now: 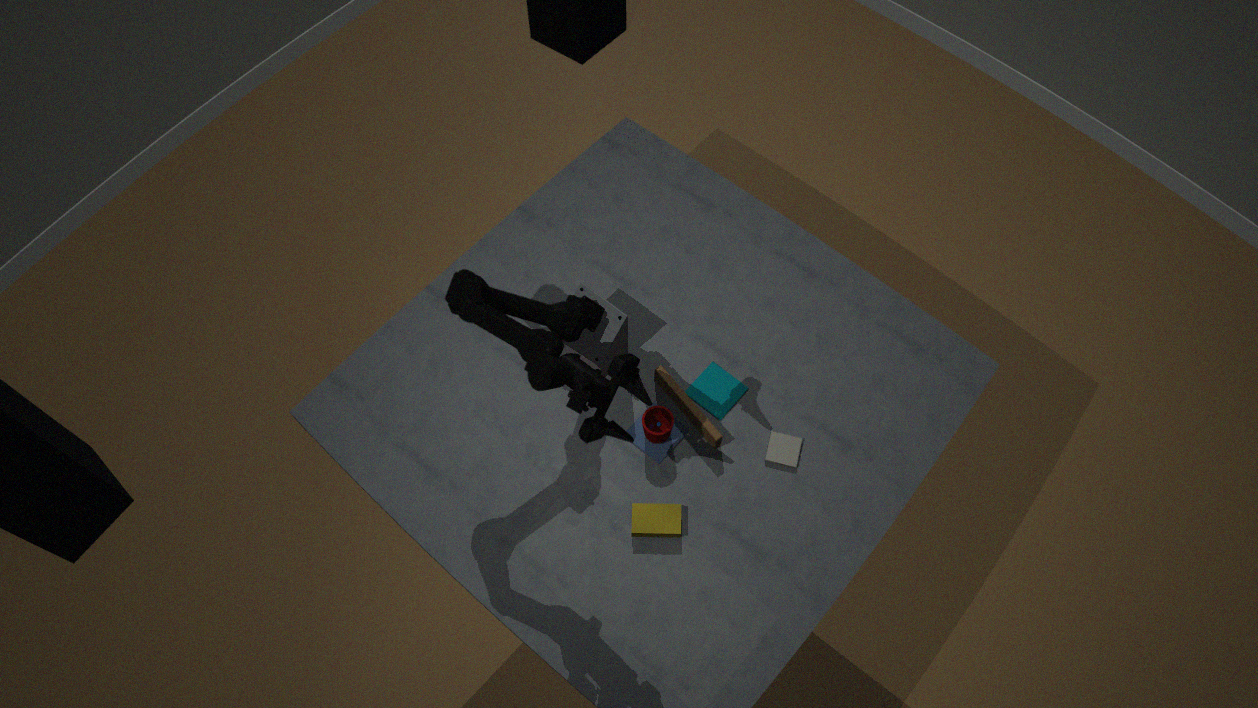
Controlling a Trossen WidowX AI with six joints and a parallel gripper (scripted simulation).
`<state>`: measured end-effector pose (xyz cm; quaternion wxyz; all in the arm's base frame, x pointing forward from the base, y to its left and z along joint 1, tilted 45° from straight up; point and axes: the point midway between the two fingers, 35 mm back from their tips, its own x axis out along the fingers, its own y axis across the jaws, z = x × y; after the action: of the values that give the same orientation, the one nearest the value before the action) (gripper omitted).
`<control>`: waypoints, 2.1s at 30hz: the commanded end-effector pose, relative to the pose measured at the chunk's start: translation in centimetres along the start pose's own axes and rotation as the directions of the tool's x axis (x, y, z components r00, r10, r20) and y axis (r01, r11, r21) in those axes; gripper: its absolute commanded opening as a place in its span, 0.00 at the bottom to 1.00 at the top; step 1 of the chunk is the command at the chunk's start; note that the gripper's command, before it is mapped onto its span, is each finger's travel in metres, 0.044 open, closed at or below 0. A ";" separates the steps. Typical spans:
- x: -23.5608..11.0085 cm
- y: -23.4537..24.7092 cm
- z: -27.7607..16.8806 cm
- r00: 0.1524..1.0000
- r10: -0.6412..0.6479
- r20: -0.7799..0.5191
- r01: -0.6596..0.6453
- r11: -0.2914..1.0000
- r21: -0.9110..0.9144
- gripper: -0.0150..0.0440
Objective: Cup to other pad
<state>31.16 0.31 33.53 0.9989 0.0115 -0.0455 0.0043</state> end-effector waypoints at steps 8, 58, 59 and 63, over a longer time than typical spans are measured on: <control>2.0 -1.9 -13.2 0.833 -0.193 -0.519 0.030 0.951 -0.307 0.58; -8.6 -9.3 -30.3 -0.094 -0.718 -0.690 -0.865 0.402 -0.301 0.50; -8.7 -9.4 -30.4 -0.094 -0.718 -0.690 -0.865 0.402 -0.301 0.50; -8.7 -9.9 -30.9 -0.094 -0.718 -0.689 -0.865 0.402 -0.301 0.50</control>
<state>25.65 -8.34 2.33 0.4468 -0.5403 0.7090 0.0753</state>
